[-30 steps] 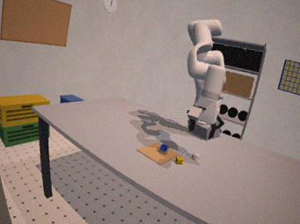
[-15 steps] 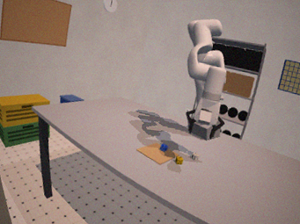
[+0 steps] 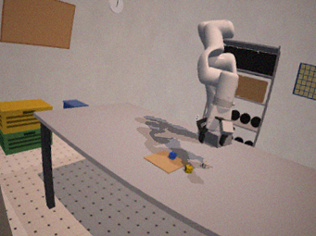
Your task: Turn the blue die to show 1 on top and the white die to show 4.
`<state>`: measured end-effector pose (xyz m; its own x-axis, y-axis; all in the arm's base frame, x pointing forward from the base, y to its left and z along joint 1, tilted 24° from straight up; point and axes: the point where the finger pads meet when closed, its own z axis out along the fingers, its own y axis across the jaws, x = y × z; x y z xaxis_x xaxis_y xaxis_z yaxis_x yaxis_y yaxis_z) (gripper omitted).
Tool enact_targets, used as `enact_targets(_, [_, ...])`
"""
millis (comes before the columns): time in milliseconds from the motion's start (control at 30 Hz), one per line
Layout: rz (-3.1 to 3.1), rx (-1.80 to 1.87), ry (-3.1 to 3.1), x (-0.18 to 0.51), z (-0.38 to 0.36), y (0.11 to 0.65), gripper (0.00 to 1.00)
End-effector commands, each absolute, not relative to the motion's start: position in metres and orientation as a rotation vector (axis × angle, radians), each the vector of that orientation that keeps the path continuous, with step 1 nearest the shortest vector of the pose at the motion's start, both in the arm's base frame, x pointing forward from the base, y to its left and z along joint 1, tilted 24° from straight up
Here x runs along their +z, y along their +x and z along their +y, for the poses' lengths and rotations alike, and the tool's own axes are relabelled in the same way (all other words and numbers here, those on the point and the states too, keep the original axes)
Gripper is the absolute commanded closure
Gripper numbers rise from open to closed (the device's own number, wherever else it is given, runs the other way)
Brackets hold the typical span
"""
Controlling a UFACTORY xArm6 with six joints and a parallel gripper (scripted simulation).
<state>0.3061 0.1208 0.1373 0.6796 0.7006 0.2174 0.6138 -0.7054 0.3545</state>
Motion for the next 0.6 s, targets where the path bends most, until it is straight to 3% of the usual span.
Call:
enact_targets(0, [1.279,0.459,2.534,0.1363,0.1213,0.3071,0.00])
enact_targets(567, [1.758,0.360,2.166,0.1307,0.1213,0.3073,0.00])
